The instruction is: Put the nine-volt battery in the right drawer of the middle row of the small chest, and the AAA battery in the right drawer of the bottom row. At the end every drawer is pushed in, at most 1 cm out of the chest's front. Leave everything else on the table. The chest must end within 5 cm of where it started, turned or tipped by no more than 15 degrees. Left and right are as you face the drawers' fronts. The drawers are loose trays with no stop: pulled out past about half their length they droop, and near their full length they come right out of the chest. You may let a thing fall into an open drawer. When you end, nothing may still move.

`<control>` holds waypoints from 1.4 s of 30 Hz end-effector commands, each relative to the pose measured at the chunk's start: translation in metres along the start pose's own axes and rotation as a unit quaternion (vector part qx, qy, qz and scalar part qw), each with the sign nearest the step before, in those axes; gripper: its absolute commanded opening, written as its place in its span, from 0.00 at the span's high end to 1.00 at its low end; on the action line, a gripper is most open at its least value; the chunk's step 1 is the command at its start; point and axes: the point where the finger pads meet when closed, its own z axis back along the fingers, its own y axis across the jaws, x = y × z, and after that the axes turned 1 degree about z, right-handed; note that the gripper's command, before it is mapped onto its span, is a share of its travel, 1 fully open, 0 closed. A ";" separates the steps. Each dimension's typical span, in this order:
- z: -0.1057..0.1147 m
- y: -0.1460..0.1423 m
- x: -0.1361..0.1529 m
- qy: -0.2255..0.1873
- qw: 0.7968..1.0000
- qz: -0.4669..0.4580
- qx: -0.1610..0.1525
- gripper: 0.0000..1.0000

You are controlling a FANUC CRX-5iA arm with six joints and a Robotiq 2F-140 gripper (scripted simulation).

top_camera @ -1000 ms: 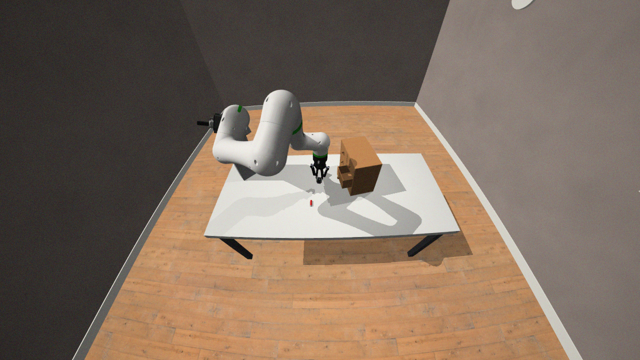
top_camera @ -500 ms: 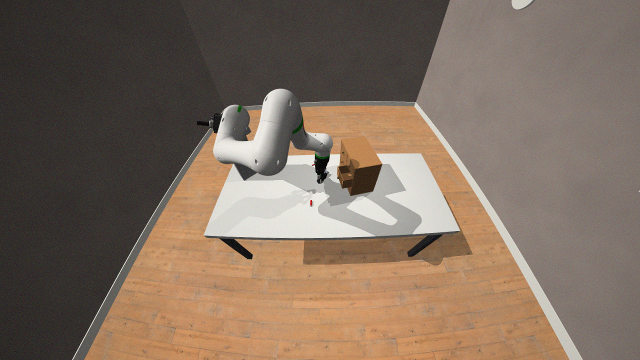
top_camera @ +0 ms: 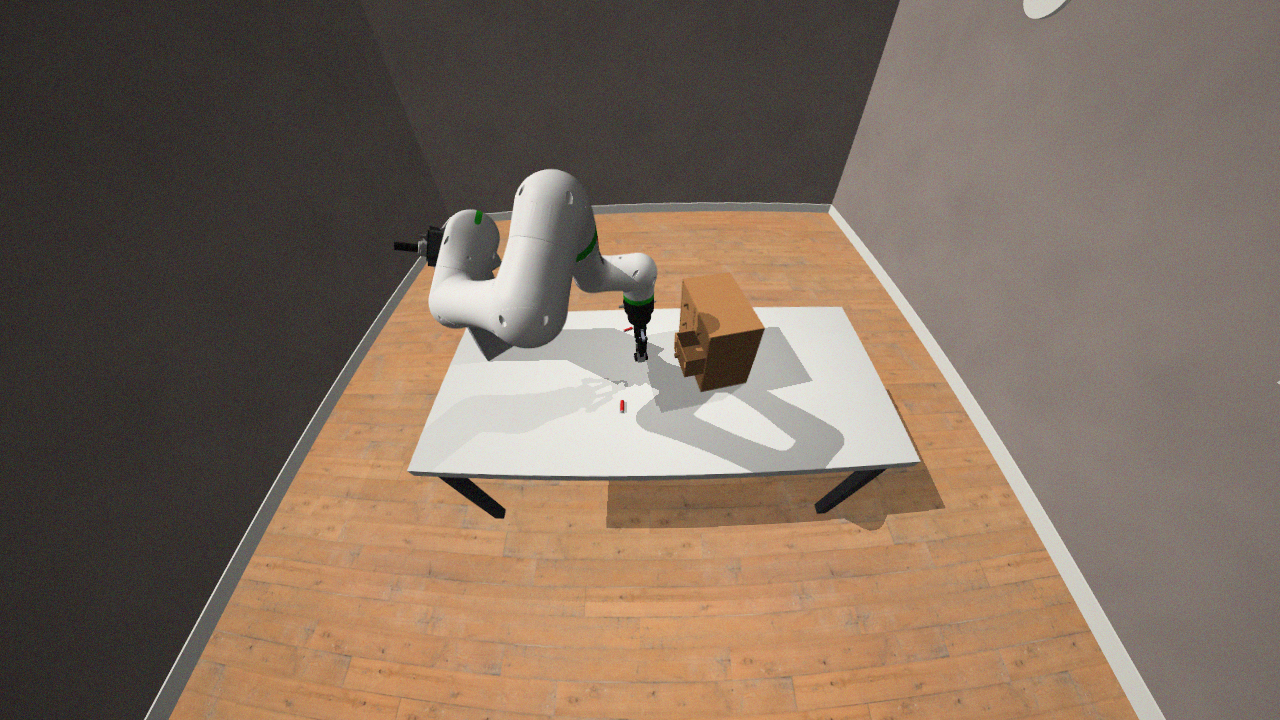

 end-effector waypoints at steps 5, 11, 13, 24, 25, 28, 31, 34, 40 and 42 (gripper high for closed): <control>0.035 0.000 0.001 0.006 1.000 -0.001 0.005 0.86; 0.062 -0.001 0.002 0.006 1.000 -0.001 0.005 0.86; 0.069 -0.001 0.002 0.006 1.000 -0.001 0.005 0.86; 0.088 -0.001 0.002 0.006 1.000 -0.001 0.005 0.86; 0.088 -0.001 0.002 0.006 1.000 -0.001 0.005 0.86; 0.089 -0.001 0.002 0.006 1.000 -0.001 0.005 0.86; 0.089 -0.001 0.002 0.006 1.000 -0.001 0.005 0.86; 0.088 -0.004 0.004 0.004 1.000 0.001 -0.001 0.86; 0.071 -0.071 0.035 -0.019 0.993 0.044 -0.105 0.86; 0.068 -0.091 0.043 -0.021 0.989 0.055 -0.138 0.86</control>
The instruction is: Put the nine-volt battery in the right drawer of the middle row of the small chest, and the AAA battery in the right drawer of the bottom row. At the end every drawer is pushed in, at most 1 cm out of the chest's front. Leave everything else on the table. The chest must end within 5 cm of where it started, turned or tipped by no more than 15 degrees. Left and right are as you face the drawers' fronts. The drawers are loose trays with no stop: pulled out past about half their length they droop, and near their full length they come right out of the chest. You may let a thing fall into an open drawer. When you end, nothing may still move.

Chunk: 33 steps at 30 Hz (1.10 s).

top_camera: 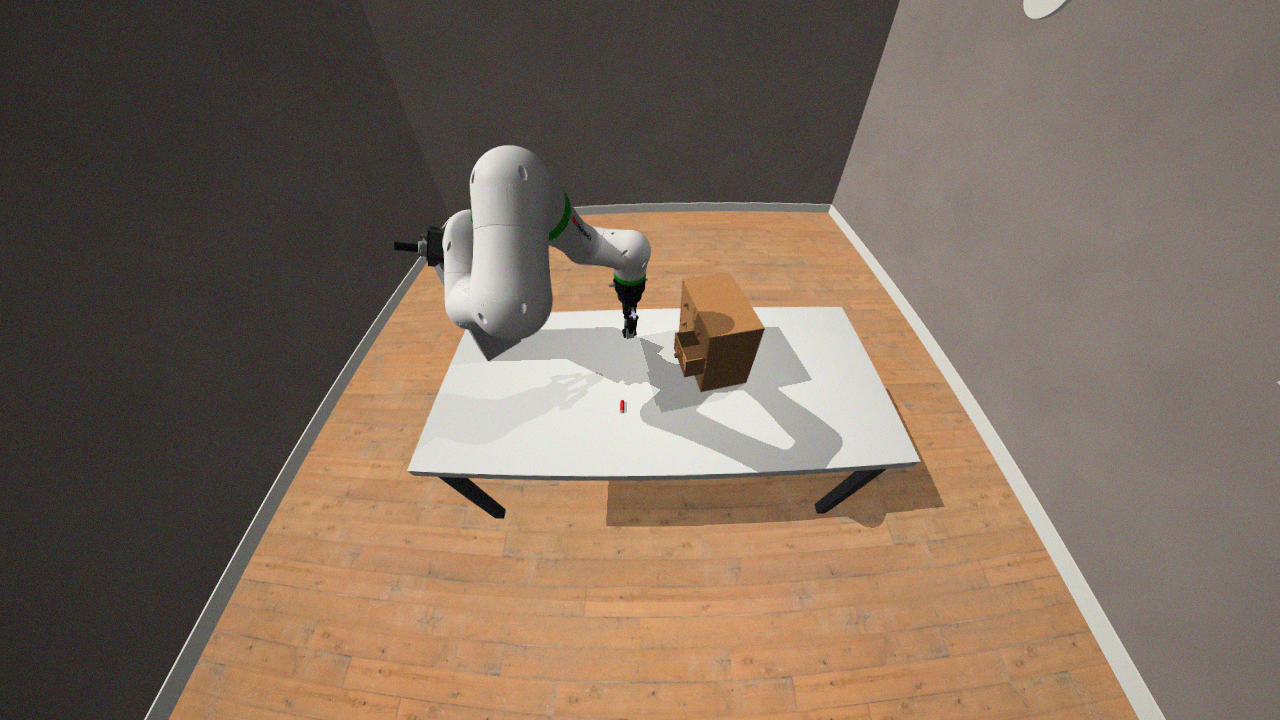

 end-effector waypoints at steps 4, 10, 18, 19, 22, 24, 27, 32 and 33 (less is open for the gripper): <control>-0.021 -0.085 0.025 -0.004 0.989 0.045 -0.140 0.86; -0.022 -0.133 0.030 0.023 0.974 0.060 -0.219 0.86; -0.001 -0.199 -0.006 0.180 0.924 0.049 -0.333 0.86; 0.003 -0.195 -0.018 0.203 0.923 0.042 -0.325 0.86; 0.007 -0.172 -0.039 0.253 0.917 0.030 -0.307 0.86; 0.007 -0.172 -0.039 0.253 0.917 0.030 -0.307 0.86; 0.006 -0.108 -0.052 0.307 0.915 0.023 -0.262 0.86; 0.005 -0.060 -0.046 0.347 0.914 0.017 -0.210 0.86; 0.005 -0.060 -0.046 0.358 0.912 0.014 -0.200 0.86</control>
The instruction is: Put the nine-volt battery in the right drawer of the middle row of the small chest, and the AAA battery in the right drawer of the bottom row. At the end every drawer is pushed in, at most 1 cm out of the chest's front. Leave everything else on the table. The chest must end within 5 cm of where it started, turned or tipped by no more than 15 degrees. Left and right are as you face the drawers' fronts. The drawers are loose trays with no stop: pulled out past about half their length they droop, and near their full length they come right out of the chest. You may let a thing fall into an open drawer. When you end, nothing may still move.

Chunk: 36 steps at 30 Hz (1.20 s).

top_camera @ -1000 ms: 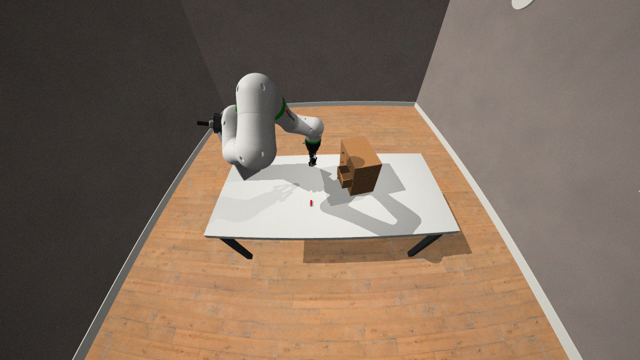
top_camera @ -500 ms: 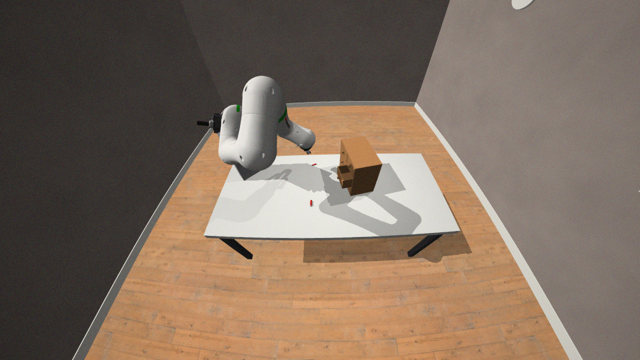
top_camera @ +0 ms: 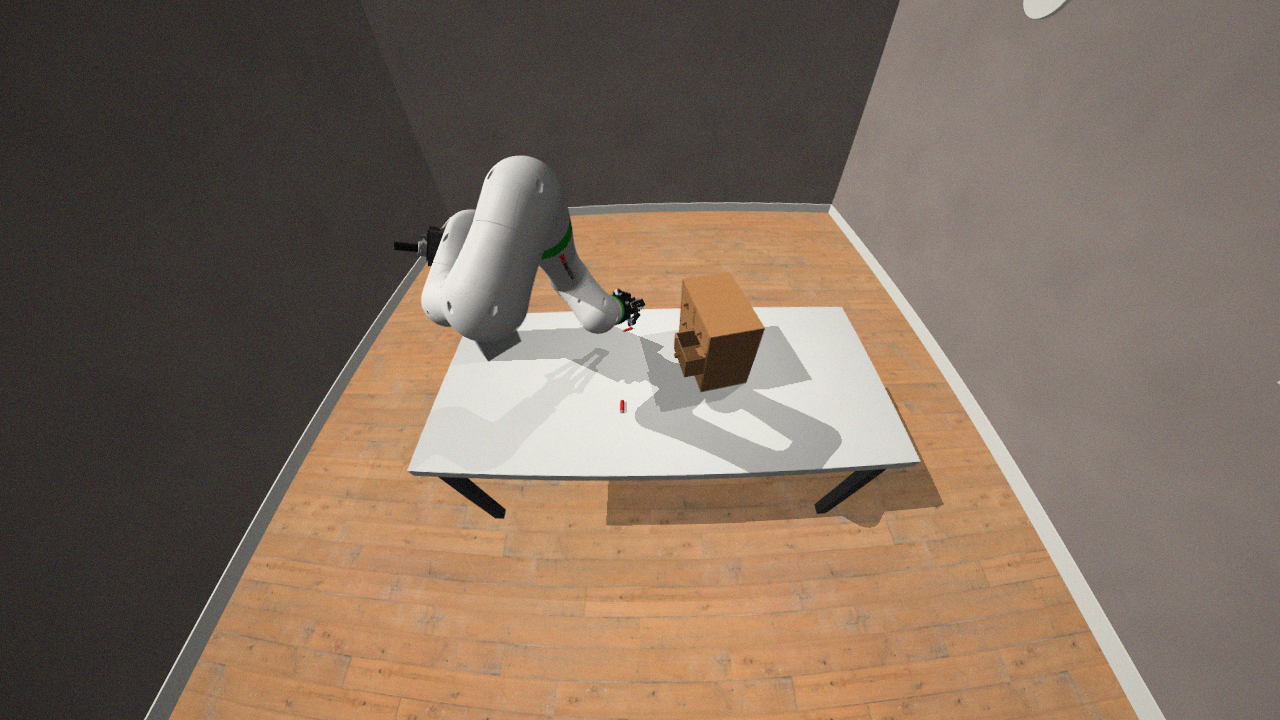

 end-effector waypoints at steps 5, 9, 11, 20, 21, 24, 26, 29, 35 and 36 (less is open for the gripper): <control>0.065 0.069 0.009 0.099 0.981 0.054 0.161 0.86; 0.077 0.080 0.013 0.119 0.967 0.073 0.213 0.86; 0.096 0.093 0.019 0.118 0.961 0.084 0.237 0.86; 0.109 0.102 0.023 0.145 0.914 0.121 0.360 0.86; 0.108 0.102 0.023 0.145 0.914 0.121 0.360 0.86; 0.108 0.102 0.022 0.145 0.914 0.121 0.360 0.86; 0.108 0.102 0.022 0.145 0.914 0.121 0.360 0.86; 0.107 0.103 0.020 0.145 0.914 0.121 0.360 0.86; 0.104 0.105 0.013 0.145 0.913 0.121 0.361 0.86; 0.103 0.106 0.011 0.145 0.913 0.121 0.361 0.86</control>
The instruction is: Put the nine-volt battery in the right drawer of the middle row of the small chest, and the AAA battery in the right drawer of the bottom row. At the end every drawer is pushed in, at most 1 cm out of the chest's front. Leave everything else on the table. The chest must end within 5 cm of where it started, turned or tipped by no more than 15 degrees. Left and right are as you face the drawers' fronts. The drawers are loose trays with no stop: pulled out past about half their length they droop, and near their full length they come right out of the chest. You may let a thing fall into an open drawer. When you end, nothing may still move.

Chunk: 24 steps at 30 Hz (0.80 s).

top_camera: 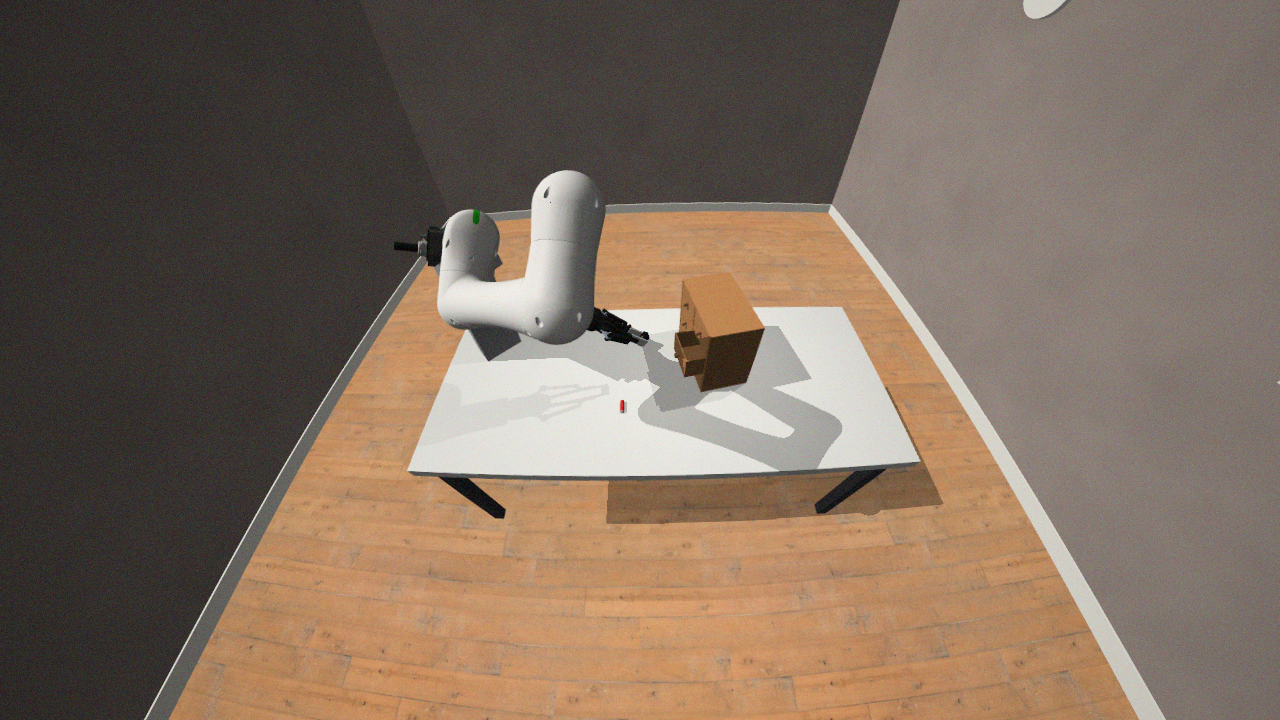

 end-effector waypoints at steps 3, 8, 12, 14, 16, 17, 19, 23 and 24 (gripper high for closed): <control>-0.008 0.000 -0.006 0.000 1.000 0.000 0.000 0.86; -0.014 0.000 -0.012 0.000 1.000 0.000 0.000 0.86; -0.025 0.000 -0.021 0.000 1.000 0.000 0.000 0.86; -0.031 0.000 -0.026 0.000 1.000 0.000 0.000 0.86; -0.037 0.000 -0.031 0.000 1.000 0.000 0.000 0.86; -0.041 0.000 -0.033 0.000 1.000 0.000 0.000 0.86; -0.047 0.000 -0.039 0.000 1.000 0.000 0.000 0.86; -0.054 0.000 -0.044 0.000 1.000 0.000 0.000 0.86; -0.057 0.000 -0.047 0.000 1.000 0.000 0.000 0.86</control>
